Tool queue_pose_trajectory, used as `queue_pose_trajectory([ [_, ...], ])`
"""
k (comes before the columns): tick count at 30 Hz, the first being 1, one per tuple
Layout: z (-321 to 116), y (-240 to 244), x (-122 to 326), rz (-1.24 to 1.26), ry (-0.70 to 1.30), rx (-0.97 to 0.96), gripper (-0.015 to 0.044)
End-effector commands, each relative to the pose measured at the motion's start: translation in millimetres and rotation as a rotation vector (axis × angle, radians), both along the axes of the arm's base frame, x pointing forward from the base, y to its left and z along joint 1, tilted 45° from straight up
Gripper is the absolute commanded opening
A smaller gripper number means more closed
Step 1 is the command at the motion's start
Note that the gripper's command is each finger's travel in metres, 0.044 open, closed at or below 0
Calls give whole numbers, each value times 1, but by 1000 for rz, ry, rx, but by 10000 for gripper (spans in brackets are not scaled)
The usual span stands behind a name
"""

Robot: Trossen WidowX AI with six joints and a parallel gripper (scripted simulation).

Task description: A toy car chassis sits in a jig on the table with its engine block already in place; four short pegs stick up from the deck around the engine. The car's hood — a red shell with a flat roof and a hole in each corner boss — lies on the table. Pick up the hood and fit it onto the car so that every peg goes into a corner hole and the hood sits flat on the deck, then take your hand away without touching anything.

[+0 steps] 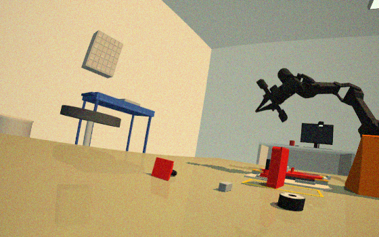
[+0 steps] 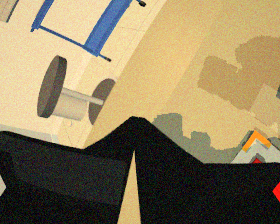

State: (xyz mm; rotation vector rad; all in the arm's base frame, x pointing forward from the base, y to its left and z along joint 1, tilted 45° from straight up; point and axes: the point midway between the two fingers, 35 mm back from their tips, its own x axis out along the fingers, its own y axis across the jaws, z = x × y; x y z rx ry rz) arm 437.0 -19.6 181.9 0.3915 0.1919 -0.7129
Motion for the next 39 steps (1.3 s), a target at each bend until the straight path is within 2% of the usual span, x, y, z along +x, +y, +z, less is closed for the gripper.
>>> queue_pose_trajectory([
  [1,-38,22,7,-7,56,127,0],
  [10,-117,67,-2,-130,189,373,0],
  [19,-187,102,-41,-395,308,526,0],
  [26,-226,119,-83,-661,342,534,0],
  [33,-247,128,-128,-931,288,452,0],
  [39,-249,129,-132,-956,278,440,0],
])
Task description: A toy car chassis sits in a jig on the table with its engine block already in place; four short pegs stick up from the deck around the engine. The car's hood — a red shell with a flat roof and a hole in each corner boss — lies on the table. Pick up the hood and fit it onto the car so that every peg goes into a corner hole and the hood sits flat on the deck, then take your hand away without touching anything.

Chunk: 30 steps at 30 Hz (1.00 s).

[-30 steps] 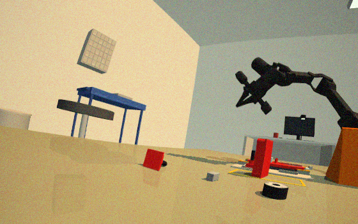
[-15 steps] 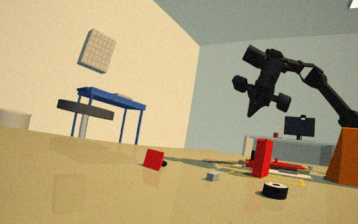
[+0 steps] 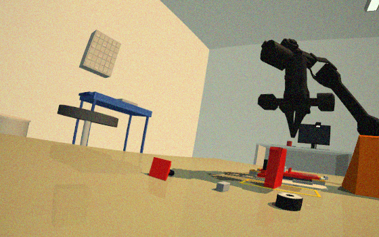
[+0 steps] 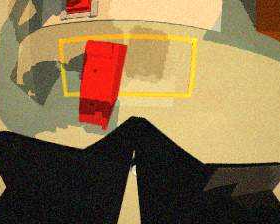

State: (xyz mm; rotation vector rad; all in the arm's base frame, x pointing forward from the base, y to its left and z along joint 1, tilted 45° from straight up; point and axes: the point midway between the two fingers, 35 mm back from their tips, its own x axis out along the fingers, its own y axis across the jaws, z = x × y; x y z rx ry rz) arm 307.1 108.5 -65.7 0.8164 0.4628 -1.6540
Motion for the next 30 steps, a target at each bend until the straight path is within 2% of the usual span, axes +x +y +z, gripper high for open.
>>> queue_pose_trajectory([
  [1,-1,1,-2,-32,-5,-13,0],
  [14,-32,-30,-6,-32,-5,-15,0],
  [30,-33,-31,-1,-31,-6,-14,0],
])
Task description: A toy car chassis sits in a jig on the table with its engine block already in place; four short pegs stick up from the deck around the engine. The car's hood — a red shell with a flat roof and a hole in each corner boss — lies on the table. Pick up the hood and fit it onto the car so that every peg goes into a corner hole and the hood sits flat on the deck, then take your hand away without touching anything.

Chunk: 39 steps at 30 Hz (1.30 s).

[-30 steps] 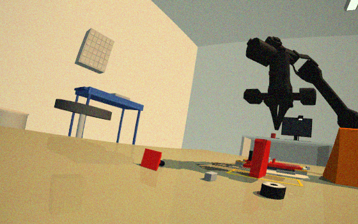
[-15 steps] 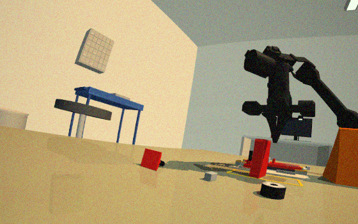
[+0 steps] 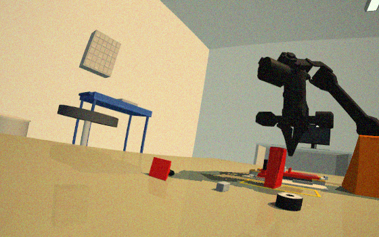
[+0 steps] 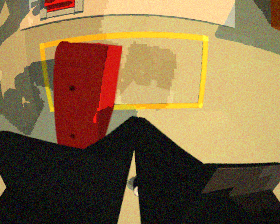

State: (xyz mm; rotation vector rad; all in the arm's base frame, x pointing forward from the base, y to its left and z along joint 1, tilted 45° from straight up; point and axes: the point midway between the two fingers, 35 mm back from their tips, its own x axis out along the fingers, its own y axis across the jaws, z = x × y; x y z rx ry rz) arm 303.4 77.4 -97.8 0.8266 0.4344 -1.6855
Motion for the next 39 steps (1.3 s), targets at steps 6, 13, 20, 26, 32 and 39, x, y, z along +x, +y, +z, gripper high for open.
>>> queue_pose_trajectory([
  [6,0,-1,6,6,2,-2,0],
  [13,0,-2,10,6,2,-2,0],
  [20,1,-2,14,6,2,-2,0],
  [26,1,-3,18,6,1,-2,0],
  [32,2,-4,22,6,1,-2,0],
  [39,2,-5,26,6,1,-2,0],
])
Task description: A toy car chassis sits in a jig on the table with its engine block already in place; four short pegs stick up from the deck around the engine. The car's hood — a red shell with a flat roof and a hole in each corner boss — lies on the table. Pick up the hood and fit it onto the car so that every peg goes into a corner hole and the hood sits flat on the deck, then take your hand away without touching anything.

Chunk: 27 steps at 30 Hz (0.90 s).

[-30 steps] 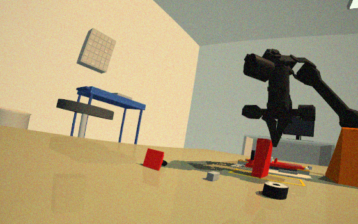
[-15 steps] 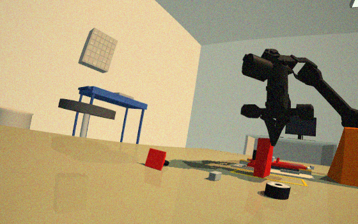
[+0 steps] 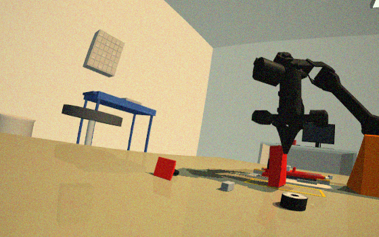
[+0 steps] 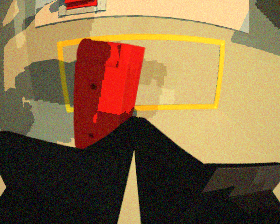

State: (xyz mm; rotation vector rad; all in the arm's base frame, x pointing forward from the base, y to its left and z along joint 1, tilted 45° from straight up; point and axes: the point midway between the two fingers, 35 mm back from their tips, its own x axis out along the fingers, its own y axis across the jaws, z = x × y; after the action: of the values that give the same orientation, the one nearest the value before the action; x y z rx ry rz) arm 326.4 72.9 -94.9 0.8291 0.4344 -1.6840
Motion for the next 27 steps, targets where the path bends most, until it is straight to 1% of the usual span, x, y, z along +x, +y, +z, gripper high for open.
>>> queue_pose_trajectory([
  [1,-1,-1,3,5,3,-3,0],
  [27,2,-5,18,5,2,-3,0],
])
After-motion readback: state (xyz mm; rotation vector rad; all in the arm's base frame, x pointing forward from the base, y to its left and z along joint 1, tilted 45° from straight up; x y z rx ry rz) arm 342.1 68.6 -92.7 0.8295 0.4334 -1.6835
